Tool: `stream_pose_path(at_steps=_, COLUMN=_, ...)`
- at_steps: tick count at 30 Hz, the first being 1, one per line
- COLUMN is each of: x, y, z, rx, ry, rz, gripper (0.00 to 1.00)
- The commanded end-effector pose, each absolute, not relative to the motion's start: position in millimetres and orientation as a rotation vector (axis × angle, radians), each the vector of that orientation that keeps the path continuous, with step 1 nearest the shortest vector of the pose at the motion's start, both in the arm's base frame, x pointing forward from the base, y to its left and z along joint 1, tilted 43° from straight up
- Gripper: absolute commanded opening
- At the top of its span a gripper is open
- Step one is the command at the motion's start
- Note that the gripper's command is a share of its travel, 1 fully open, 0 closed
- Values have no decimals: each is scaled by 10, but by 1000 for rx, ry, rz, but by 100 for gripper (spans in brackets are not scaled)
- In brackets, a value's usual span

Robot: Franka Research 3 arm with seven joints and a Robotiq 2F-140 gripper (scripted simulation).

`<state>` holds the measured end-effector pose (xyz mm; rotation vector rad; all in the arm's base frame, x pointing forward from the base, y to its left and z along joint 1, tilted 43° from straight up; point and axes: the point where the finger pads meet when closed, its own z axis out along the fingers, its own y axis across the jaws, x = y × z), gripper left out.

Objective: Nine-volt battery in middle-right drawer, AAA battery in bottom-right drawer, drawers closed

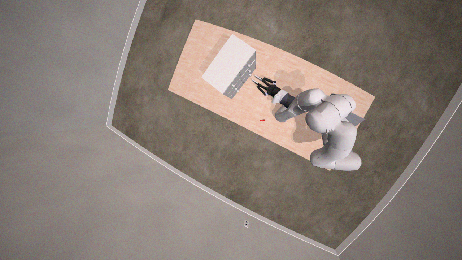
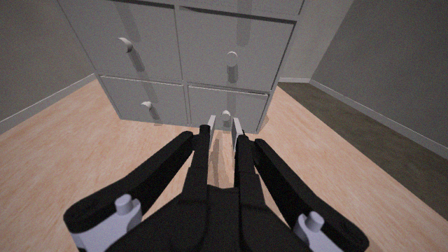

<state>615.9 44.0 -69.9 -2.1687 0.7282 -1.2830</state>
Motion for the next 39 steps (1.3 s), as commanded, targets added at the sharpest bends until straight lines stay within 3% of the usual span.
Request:
stream_pose_path(at_steps=1, x=6193, y=466, z=-776, rx=-2178, ry=726, rz=-1285, gripper=20)
stream_pose_path(at_steps=39, x=6201, y=474, z=-815, rx=-2178, ry=726, rz=-1285, gripper=20)
